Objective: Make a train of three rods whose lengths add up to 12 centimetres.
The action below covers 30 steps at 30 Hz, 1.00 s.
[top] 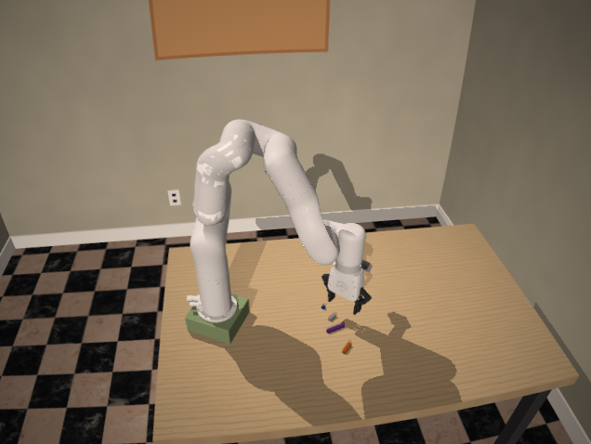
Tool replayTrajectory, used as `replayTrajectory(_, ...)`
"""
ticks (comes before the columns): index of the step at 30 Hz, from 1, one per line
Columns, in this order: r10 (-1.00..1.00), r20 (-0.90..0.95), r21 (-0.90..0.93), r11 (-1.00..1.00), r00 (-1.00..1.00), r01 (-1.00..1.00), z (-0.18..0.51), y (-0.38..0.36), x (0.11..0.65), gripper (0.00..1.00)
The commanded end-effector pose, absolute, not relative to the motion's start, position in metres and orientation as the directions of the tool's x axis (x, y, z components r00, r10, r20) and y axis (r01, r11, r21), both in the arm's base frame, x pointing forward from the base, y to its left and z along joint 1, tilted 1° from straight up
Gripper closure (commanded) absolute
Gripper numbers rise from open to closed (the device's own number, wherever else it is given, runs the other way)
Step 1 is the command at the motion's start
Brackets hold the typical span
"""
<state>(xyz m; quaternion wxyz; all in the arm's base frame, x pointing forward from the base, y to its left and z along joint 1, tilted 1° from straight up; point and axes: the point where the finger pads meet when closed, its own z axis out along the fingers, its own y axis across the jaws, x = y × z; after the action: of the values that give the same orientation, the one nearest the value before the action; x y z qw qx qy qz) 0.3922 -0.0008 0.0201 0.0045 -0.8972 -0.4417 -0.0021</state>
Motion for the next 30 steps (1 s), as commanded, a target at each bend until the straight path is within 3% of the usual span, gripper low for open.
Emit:
replayTrajectory(1,0.791,0.011,-0.003,-0.612,0.612,0.791,0.021,-0.042,0.400,0.00)
replayTrajectory(5,0.791,0.011,-0.003,-0.612,0.612,0.791,0.021,-0.073,0.402,0.00)
replayTrajectory(30,0.791,0.011,-0.003,-0.612,0.612,0.791,0.021,-0.074,0.402,0.00)
